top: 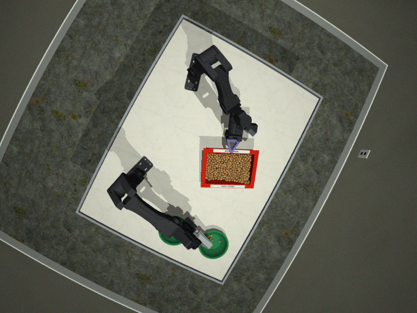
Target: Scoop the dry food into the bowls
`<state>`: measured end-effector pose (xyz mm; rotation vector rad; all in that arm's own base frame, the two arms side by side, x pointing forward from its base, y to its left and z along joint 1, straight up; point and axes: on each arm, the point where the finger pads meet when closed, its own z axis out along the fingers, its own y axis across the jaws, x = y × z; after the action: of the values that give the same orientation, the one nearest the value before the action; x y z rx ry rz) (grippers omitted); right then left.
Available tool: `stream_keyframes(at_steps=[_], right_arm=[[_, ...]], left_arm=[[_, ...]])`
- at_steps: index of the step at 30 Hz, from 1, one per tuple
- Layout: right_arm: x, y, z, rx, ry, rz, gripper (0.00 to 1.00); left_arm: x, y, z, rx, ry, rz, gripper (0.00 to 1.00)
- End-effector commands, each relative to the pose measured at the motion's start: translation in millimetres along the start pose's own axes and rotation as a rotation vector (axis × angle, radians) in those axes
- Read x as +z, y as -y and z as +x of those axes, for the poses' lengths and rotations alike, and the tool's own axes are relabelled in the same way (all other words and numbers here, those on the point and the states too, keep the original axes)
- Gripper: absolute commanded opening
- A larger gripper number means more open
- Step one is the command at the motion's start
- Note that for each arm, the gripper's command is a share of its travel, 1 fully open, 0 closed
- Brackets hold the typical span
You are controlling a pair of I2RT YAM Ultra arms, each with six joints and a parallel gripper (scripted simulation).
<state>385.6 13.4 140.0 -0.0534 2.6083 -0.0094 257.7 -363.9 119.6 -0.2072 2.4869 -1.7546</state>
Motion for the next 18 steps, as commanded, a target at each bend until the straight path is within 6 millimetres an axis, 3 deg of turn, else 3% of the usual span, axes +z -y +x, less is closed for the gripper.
stream_keyframes(at_steps=[1, 3, 6, 7, 11, 12, 13, 16, 18], right_arm=[[-17.1, 0.2, -24.3, -0.001, 0.096, 0.005, 0.00], [-17.1, 0.3, -24.3, -0.001, 0.096, 0.005, 0.00], [-17.1, 0.3, -24.3, -0.001, 0.096, 0.005, 0.00], [-17.1, 0.2, -24.3, -0.001, 0.096, 0.005, 0.00], [-17.1, 0.2, -24.3, -0.001, 0.096, 0.005, 0.00], [-17.1, 0.2, -24.3, -0.001, 0.096, 0.005, 0.00], [-17.1, 0.2, -24.3, -0.001, 0.096, 0.005, 0.00], [-17.1, 0.2, -24.3, -0.001, 0.096, 0.005, 0.00], [-17.1, 0.2, -24.3, -0.001, 0.096, 0.005, 0.00]], left_arm=[[0.3, 23.2, -19.1, 0.073, 0.051, 0.073, 0.00], [-4.5, -1.8, -7.9, 0.039, 0.037, 0.034, 0.00], [-3.3, 9.7, -12.5, 0.058, 0.045, 0.064, 0.00], [-6.5, -0.5, -6.6, 0.036, 0.039, 0.050, 0.00], [-0.8, -0.3, -13.8, 0.038, 0.043, 0.054, 0.00], [-5.3, 17.0, -1.4, 0.075, 0.030, 0.088, 0.00], [-6.5, 10.0, 4.2, 0.067, 0.022, 0.078, 0.00], [-12.1, 19.2, -10.8, 0.076, 0.056, 0.106, 0.00], [-6.4, -5.3, -8.5, 0.039, 0.043, 0.064, 0.00]])
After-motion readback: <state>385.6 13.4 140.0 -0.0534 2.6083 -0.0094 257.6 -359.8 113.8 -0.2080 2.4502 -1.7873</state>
